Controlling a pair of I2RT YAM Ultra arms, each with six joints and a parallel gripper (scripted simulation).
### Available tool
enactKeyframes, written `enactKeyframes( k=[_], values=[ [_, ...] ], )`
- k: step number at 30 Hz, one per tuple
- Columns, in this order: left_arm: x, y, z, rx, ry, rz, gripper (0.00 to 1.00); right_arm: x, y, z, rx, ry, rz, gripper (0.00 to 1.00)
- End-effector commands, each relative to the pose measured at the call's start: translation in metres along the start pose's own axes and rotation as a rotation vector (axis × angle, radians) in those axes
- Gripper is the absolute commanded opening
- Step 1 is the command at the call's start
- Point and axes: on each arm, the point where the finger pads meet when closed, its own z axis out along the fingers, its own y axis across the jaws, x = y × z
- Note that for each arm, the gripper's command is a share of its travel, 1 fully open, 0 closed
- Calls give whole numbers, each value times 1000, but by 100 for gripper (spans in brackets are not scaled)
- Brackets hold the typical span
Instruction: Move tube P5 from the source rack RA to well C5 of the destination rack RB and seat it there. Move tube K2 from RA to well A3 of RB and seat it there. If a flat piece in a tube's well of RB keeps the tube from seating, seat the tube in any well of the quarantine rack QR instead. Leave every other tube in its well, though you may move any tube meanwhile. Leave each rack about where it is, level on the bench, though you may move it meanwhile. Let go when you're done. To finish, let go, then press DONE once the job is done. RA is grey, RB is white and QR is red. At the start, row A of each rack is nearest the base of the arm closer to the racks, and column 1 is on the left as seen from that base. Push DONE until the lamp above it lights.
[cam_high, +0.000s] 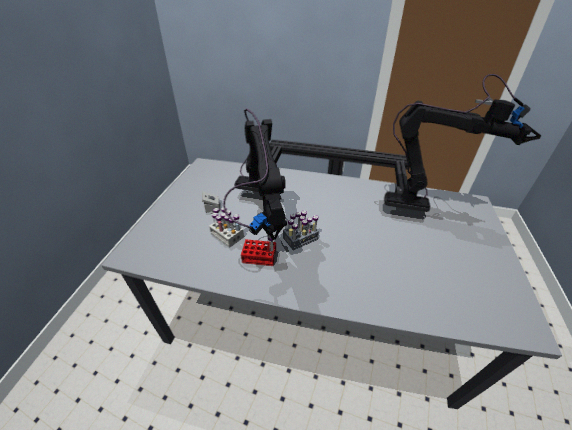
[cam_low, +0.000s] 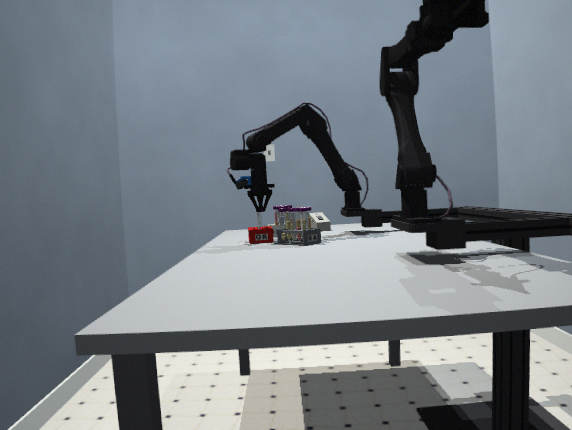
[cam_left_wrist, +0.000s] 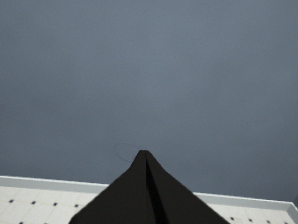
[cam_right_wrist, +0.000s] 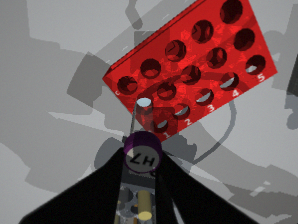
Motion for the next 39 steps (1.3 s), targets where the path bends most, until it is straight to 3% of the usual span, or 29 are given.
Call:
enactKeyframes(
  k=[1, 20, 26, 39],
  values=[
    [-26, 2, -11, 0, -59, 6, 0, -4, 1, -5, -14, -9, 4, 0],
    [-26, 2, -11, 0, -59, 6, 0, -4, 1, -5, -14, -9, 4, 0],
    [-26, 2, -11, 0, -59, 6, 0, -10, 3, -20, -35, -25, 10, 0],
    [-26, 2, -11, 0, -59, 6, 0, -10, 3, -22, -28, -22, 10, 0]
  ],
)
